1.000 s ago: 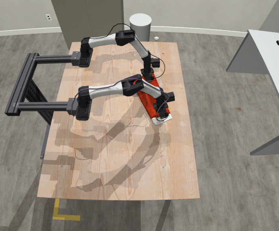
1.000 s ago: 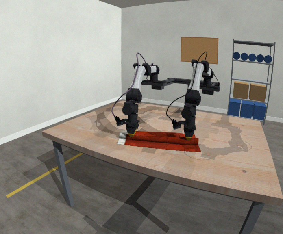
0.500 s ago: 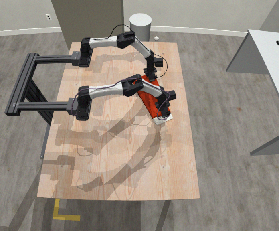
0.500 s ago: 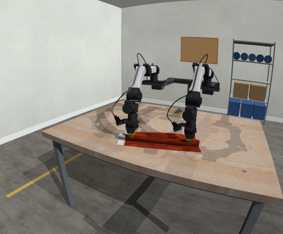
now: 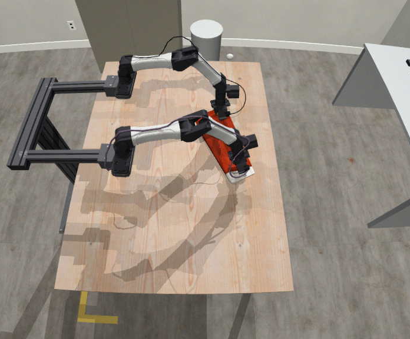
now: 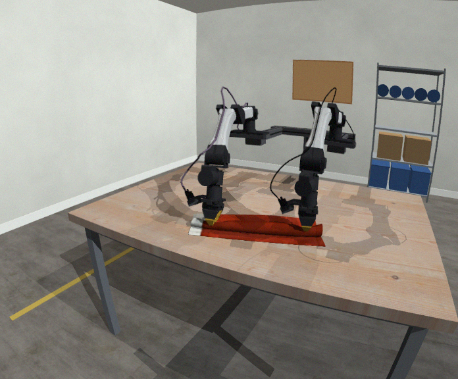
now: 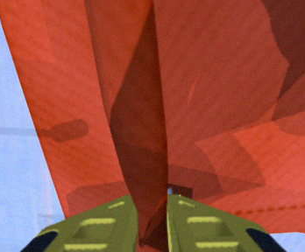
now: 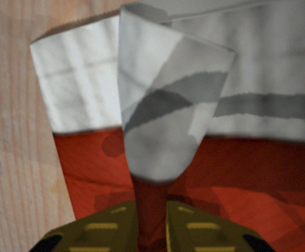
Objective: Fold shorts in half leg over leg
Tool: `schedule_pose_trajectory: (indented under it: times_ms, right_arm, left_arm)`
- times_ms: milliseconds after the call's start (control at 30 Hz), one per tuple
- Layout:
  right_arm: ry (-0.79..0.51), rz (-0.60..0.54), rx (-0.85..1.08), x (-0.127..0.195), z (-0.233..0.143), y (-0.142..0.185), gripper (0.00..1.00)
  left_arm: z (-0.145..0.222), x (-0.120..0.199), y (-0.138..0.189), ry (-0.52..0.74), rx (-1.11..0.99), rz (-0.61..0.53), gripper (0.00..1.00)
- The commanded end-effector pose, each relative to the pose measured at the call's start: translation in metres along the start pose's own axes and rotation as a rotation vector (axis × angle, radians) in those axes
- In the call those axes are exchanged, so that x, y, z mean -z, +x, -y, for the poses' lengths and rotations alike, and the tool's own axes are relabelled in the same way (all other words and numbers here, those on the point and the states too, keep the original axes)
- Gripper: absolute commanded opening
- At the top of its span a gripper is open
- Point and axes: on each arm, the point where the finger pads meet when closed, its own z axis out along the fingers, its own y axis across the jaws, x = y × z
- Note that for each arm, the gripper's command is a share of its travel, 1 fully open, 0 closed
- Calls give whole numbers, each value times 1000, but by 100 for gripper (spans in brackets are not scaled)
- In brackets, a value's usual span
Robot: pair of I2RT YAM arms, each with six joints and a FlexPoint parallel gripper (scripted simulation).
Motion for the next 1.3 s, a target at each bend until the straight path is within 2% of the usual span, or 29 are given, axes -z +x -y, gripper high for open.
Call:
schedule_pose_trajectory:
  times_ms: [0, 67, 300, 333, 367, 467, 600, 633, 800, 833, 867, 900, 933, 1100, 1133, 1267]
  right_arm:
    - [-77, 22, -1, 32, -39, -9, 15]
    - [-78, 18, 12, 32, -39, -1, 15]
    - [-76, 17, 14, 32, -39, 0, 15]
    - [-76, 17, 14, 32, -39, 0, 15]
    - [-76, 17, 14, 32, -39, 0, 15]
    - [-76, 17, 14, 32, -39, 0, 15]
    - [-76, 17, 14, 32, -39, 0, 15]
    - [-76, 17, 14, 32, -39, 0, 25]
    - [-76, 17, 14, 32, -39, 0, 25]
    - [-77, 8, 14, 32, -39, 2, 25]
    - [-77, 8, 14, 32, -39, 2, 25]
    - [-77, 8, 14, 32, -39, 2, 25]
    - [-77, 8, 14, 32, -39, 2, 35]
    - [-77, 8, 14, 32, -39, 2, 35]
    - [-77, 8, 14, 32, -39, 2, 45]
    - [-77, 8, 14, 32, -39, 2, 45]
  left_arm:
    - [-7, 4, -2, -14, -8, -5, 15]
    - [1, -8, 4, 11, -4, -13, 15]
    - [-4, -8, 6, 15, 3, -3, 15]
    - [-13, 2, 3, -7, 2, 4, 15]
    - [-8, -6, 5, 9, 3, 0, 15]
    - [-17, 2, 3, -8, 3, 8, 15]
    - [-14, -6, 4, 8, 2, 8, 15]
    - [-15, -5, 4, 8, 4, 10, 15]
    - [-18, -4, 5, 5, 3, 8, 15]
    - [-30, 11, -1, -26, -4, 12, 15]
    - [-23, 0, 3, -4, 1, 11, 15]
    - [-26, 3, 2, -11, 0, 14, 15]
    - [-29, 6, 4, -16, 4, 15, 15]
    - [-31, 8, 1, -21, 1, 15, 15]
    - [-31, 8, 1, -21, 1, 15, 15]
    - [-32, 9, 1, -24, 2, 17, 15]
